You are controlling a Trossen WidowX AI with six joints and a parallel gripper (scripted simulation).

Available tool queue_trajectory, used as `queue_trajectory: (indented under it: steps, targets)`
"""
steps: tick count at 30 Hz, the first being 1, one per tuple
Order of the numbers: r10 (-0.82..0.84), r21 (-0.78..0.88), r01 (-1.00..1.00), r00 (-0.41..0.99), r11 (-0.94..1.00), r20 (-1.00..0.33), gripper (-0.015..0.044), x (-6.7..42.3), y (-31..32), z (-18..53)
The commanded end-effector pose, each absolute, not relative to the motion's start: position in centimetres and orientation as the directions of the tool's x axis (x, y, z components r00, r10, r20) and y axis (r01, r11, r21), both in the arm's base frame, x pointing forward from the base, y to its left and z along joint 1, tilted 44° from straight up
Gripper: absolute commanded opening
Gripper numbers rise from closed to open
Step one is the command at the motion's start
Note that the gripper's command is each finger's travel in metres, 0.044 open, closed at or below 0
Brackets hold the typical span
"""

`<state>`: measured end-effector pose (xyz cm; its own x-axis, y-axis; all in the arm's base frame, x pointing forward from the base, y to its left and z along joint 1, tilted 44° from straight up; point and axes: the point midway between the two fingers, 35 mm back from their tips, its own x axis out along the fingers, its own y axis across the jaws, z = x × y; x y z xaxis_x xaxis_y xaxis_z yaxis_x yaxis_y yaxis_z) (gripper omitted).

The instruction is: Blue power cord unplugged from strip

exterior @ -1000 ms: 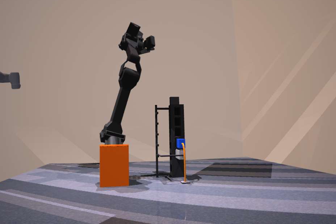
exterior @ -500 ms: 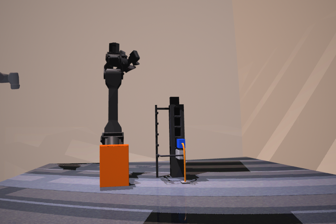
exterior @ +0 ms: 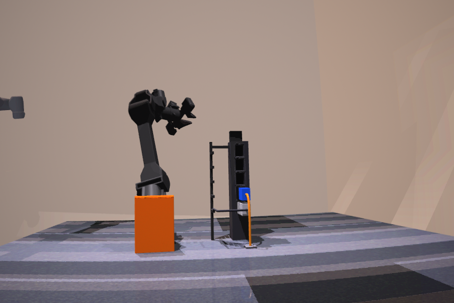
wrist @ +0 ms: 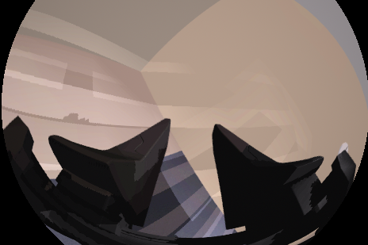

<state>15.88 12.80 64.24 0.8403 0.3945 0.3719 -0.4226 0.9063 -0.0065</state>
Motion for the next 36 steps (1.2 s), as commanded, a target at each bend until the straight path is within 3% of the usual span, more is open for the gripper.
queue_trajectory:
  steps: [1, 10, 21, 30, 36]
  targets:
    - [0.403, -0.037, -0.412, 0.863, 0.911, 0.305, 0.016, 18.2, 15.1, 62.1]
    - [0.379, -0.06, -0.375, 0.918, 0.925, 0.115, 0.016, 25.0, 18.0, 56.0]
    - [0.25, 0.042, -0.249, 0.93, 0.968, -0.27, 0.016, 36.2, 15.4, 43.2]
    - [0.136, 0.209, -0.016, 0.81, 0.978, -0.571, 0.016, 41.6, 8.1, 31.9]
    - [0.095, 0.289, 0.207, 0.638, 0.935, -0.764, 0.016, 42.6, 2.0, 23.2]
